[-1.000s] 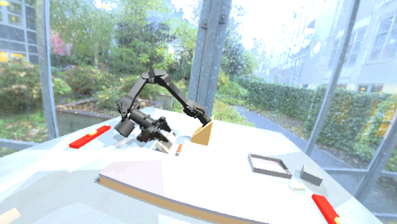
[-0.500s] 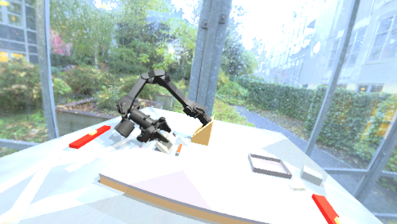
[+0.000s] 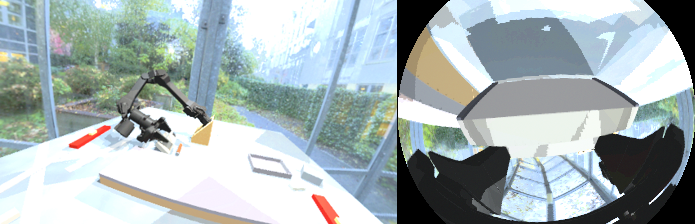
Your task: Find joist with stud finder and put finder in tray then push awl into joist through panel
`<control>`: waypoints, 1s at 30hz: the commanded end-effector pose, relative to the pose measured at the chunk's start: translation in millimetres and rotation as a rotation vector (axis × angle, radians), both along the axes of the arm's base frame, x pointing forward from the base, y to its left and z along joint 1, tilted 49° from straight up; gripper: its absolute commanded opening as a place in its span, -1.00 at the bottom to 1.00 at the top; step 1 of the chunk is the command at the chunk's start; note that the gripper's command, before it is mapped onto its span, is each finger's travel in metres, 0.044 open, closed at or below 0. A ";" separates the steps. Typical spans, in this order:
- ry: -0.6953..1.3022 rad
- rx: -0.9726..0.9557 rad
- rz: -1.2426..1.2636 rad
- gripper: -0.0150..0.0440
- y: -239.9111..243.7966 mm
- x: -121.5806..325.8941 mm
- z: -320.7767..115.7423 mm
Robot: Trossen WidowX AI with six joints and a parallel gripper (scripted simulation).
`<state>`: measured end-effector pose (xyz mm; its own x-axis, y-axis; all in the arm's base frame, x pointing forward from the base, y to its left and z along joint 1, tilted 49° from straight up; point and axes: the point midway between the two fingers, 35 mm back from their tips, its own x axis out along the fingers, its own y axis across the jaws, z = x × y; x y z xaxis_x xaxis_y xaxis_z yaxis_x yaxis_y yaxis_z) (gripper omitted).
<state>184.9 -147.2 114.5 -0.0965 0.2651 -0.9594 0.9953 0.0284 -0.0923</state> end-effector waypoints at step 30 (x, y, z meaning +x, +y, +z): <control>0.001 0.001 -0.002 0.79 -6.6 0.0 -0.2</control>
